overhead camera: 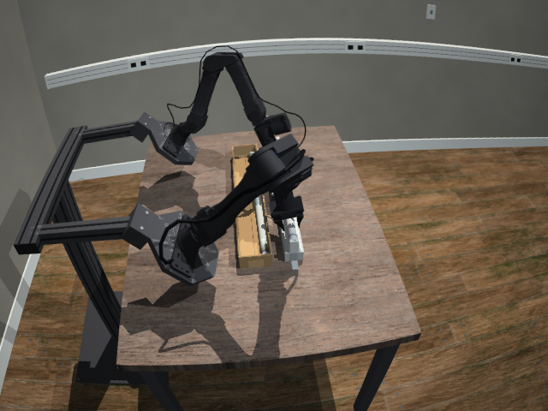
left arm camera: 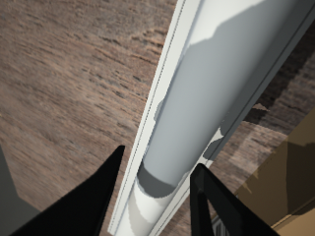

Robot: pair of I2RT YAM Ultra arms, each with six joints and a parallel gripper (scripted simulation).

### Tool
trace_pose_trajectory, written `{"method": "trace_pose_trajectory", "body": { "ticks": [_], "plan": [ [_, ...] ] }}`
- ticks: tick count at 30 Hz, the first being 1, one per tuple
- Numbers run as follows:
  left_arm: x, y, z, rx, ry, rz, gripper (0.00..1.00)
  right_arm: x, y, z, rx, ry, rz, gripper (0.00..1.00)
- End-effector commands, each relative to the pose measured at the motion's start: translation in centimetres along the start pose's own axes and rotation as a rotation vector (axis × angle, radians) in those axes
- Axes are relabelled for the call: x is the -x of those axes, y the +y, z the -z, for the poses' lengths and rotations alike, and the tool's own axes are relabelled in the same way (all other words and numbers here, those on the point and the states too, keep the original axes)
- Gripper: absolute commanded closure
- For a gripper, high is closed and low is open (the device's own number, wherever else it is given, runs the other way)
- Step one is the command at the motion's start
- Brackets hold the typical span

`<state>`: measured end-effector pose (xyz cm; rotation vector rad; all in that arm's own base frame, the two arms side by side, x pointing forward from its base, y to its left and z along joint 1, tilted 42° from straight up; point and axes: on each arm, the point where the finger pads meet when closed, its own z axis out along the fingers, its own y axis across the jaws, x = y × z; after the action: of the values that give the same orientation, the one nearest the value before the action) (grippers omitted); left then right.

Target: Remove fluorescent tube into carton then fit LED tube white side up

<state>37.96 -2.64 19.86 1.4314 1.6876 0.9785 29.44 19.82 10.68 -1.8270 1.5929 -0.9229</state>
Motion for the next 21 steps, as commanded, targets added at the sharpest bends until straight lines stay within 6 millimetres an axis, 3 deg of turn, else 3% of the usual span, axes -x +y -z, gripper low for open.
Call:
{"method": "trace_pose_trajectory", "body": {
  "ticks": [1,2,5,6,18,19,21],
  "plan": [
    [0.8,1.7,1.0,0.036,-0.031,0.011,0.51,1.8,-1.7,0.8,-0.035,-0.052,-0.031,0.51],
    [0.9,1.7,0.9,0.037,-0.032,0.014,0.89,1.8,-1.8,0.8,-0.035,-0.053,-0.030,0.51],
    [0.6,0.9,0.4,0.022,-0.022,0.006,0.89,1.8,-1.8,0.8,-0.035,-0.053,-0.030,0.51],
    [0.9,2.1,1.0,0.055,-0.035,0.015,0.89,1.8,-1.8,0.8,-0.035,-0.053,-0.030,0.51],
    [0.9,2.1,1.0,0.055,-0.035,0.014,0.89,1.8,-1.8,0.8,-0.035,-0.053,-0.030,0.51],
    [0.9,2.1,1.0,0.055,-0.035,0.014,0.89,1.8,-1.8,0.8,-0.035,-0.053,-0.030,0.89],
    [0.9,2.1,1.0,0.055,-0.035,0.014,0.89,1.8,-1.8,0.8,-0.035,-0.053,-0.030,0.89]
  ]
}}
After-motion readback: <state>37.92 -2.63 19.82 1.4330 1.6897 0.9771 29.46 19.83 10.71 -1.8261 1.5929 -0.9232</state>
